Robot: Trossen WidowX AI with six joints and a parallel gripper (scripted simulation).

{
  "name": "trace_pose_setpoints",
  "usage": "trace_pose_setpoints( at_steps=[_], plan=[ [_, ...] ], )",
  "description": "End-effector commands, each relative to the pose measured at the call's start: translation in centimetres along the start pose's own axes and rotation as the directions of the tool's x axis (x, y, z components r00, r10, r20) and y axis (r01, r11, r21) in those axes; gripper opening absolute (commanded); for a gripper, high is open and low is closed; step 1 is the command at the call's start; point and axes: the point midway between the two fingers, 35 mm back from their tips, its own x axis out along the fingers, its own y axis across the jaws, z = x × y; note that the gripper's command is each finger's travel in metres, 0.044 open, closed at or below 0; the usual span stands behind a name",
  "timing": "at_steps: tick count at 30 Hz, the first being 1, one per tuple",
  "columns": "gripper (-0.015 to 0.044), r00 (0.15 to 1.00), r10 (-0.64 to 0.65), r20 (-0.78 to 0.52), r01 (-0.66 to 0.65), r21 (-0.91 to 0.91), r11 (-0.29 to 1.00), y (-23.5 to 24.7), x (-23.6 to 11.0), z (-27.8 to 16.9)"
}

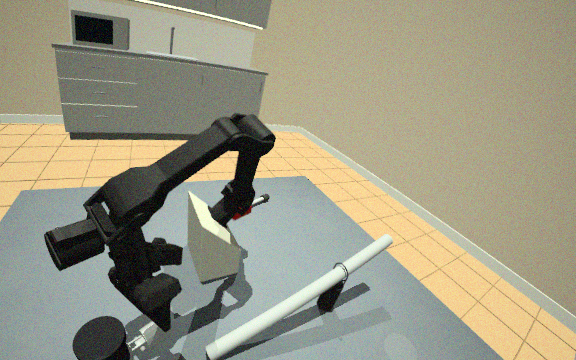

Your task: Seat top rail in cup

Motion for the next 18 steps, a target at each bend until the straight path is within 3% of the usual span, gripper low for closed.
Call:
trace_pose_setpoints(
  at_steps=[1, 18],
  plan=[
    [0.044, 1.0, -0.002, 0.002, 0.002, 0.005, 1.0, 0.0, 0.8, 0.0],
    [0.044, 1.0, -0.004, 0.004, 0.004, 0.004, 1.0, -0.1, 3.7, 0.1]
  ],
)
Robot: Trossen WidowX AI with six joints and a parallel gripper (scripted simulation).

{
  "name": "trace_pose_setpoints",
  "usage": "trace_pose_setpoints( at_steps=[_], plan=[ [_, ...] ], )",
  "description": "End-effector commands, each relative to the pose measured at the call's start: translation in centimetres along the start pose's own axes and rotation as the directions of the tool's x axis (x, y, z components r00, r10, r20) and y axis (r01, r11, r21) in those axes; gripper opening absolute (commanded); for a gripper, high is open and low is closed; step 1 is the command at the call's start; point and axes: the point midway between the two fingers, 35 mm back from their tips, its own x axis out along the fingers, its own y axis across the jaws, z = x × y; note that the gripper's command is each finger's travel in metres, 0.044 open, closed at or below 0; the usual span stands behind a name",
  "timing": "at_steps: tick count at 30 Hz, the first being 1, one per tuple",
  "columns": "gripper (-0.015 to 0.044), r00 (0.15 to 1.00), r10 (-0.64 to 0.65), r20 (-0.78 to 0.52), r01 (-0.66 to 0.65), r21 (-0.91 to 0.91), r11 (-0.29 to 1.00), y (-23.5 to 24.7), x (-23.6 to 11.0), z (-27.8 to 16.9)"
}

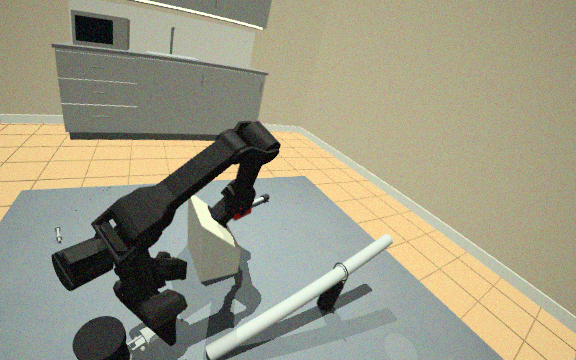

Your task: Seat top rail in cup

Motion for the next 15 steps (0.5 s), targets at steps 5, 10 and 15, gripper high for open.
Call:
trace_pose_setpoints(
  at_steps=[5, 10, 15],
  plan=[
    [0.044, 1.0, -0.004, 0.006, 0.004, 0.004, 1.0, 0.0, 1.5, 0.2],
    [0.044, 1.0, -0.005, 0.008, 0.005, 0.004, 1.0, 0.0, 2.3, 0.3],
    [0.0387, 1.0, -0.006, 0.009, 0.006, 0.004, 1.0, 0.0, 2.5, 0.4]
  ],
)
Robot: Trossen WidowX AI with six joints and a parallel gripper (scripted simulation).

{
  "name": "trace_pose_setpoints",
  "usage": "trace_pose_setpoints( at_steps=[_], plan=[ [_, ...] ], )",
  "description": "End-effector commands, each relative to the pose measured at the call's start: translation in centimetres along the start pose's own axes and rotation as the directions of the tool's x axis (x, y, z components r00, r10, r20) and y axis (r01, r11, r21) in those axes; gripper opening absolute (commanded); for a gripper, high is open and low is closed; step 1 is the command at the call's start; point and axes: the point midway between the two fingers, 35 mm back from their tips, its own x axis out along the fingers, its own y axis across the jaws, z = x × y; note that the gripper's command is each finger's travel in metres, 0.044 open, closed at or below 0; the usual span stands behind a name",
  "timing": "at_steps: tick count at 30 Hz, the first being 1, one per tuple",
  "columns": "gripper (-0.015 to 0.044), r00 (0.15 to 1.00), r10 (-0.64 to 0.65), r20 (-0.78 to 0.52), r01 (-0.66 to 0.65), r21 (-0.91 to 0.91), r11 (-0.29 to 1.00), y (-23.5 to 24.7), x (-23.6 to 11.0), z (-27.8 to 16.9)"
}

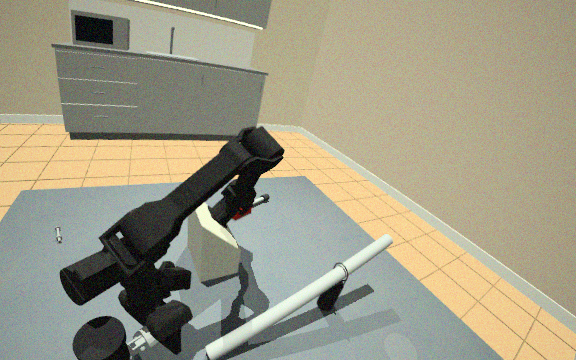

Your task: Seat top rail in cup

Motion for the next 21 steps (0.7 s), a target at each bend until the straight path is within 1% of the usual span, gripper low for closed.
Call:
trace_pose_setpoints(
  at_steps=[1, 11, 14, 17, 21],
  plan=[
    [0.0361, 1.0, -0.003, 0.002, 0.003, 0.005, 1.0, 0.03, 0.26, 0.1],
    [0.0099, 1.0, -0.003, 0.002, 0.003, 0.005, 1.0, 0.03, 0.26, 0.1],
    [0.0079, 1.0, -0.003, 0.002, 0.003, 0.005, 1.0, 0.03, 0.26, 0.1],
    [0.0, 1.0, -0.003, -0.004, 0.003, 0.016, 1.0, -0.06, 0.32, 0.09],
    [0.0, 1.0, -0.003, -0.02, 0.004, 0.044, 0.999, -0.33, 0.48, 0.09]
  ],
)
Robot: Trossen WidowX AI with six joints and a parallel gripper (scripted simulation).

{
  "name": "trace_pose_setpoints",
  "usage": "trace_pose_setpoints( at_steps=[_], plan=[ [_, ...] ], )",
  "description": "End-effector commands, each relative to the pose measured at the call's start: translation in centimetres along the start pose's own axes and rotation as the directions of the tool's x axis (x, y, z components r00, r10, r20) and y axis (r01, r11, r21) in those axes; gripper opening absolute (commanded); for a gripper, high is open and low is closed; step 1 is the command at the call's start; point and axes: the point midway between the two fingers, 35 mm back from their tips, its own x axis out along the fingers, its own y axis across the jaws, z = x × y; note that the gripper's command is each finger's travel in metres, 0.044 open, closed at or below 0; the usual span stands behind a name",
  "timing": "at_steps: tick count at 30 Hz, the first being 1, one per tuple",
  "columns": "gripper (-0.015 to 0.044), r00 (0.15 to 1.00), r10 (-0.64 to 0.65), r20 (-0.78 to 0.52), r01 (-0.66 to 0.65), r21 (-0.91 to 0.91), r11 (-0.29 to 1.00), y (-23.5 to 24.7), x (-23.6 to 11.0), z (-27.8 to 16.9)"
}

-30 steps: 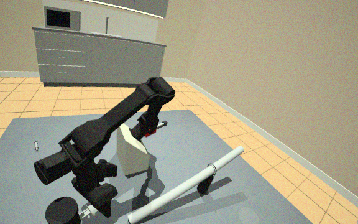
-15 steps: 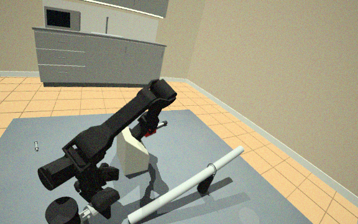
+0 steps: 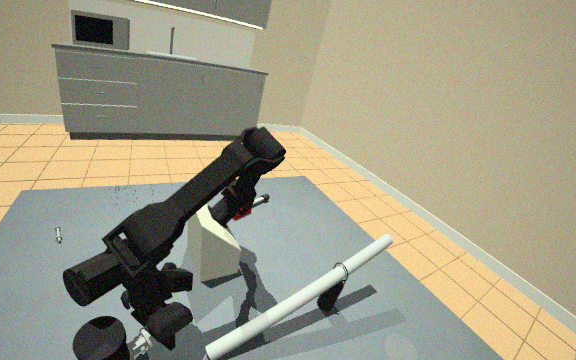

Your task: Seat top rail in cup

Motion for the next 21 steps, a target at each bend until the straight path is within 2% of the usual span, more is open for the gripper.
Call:
trace_pose_setpoints(
  at_steps=[1, 21],
  plan=[
    [0.0, 1.0, 0.0, -0.014, 0.001, 0.023, 1.0, -0.32, 0.15, -0.01],
    [0.0, 0.998, 0.003, -0.066, 0.005, 0.115, 0.993, -1.17, 0.66, -0.08]
  ],
)
